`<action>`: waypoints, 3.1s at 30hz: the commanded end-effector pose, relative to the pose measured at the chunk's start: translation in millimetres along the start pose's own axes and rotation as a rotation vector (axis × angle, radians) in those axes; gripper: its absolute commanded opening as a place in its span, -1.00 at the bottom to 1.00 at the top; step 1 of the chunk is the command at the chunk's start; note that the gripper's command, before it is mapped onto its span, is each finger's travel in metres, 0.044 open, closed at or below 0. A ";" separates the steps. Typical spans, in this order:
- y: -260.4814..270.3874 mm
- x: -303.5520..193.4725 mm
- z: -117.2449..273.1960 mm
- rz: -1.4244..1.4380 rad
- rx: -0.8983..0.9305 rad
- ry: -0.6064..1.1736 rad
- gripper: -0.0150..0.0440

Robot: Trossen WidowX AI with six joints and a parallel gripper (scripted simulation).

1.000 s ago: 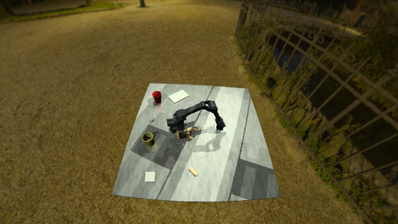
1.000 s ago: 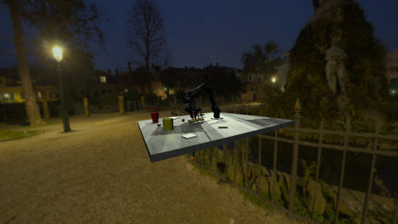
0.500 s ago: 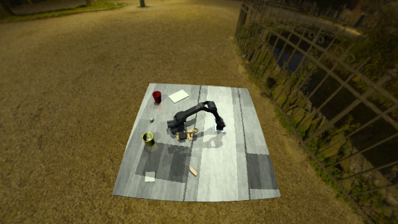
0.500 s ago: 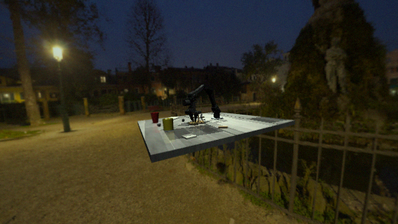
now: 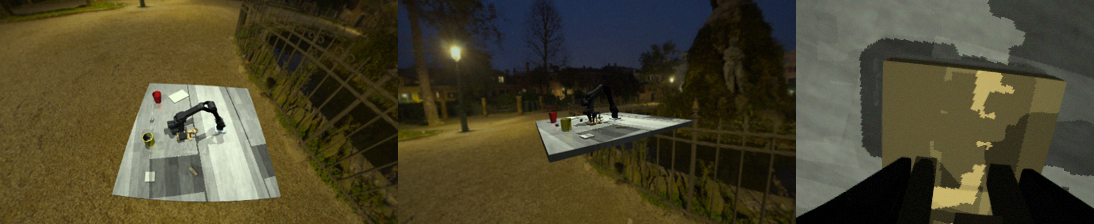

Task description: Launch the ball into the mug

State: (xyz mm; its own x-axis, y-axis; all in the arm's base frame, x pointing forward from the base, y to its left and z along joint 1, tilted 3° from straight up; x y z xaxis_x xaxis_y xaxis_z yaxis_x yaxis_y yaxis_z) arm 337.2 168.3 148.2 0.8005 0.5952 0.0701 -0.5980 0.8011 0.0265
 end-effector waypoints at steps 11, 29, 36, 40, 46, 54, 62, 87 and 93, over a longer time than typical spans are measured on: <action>-0.7 4.4 43.9 0.000 0.000 0.000 1.00; 0.8 -1.3 66.1 -0.004 -0.004 -0.003 1.00; 0.9 -2.1 47.6 -0.004 -0.003 -0.003 1.00; 0.8 -1.7 41.7 -0.004 -0.003 -0.003 1.00; 0.7 -1.2 31.9 -0.004 -0.003 -0.003 1.00; 0.6 -1.1 18.9 -0.004 -0.003 -0.003 1.00; 0.6 -1.6 5.9 -0.004 -0.003 -0.003 1.00; 0.8 -1.6 -1.4 0.001 -0.001 -0.007 -0.09; 0.7 -1.7 45.2 0.000 -0.003 -0.005 -0.49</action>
State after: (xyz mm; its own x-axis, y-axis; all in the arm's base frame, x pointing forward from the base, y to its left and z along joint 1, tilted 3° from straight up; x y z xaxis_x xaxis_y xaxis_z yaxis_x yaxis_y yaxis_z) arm 332.1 165.5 158.9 0.8030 0.5951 0.0319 -0.5959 0.8024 0.0319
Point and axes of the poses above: the point midway between the two fingers, 35 mm back from their tips, its own z axis back along the fingers, its own y axis across the jaws, x = y × z, the point moved 7 cm from there along z, back along the fingers, and after that the axes turned 9 degrees about z, right-handed, at the moved point
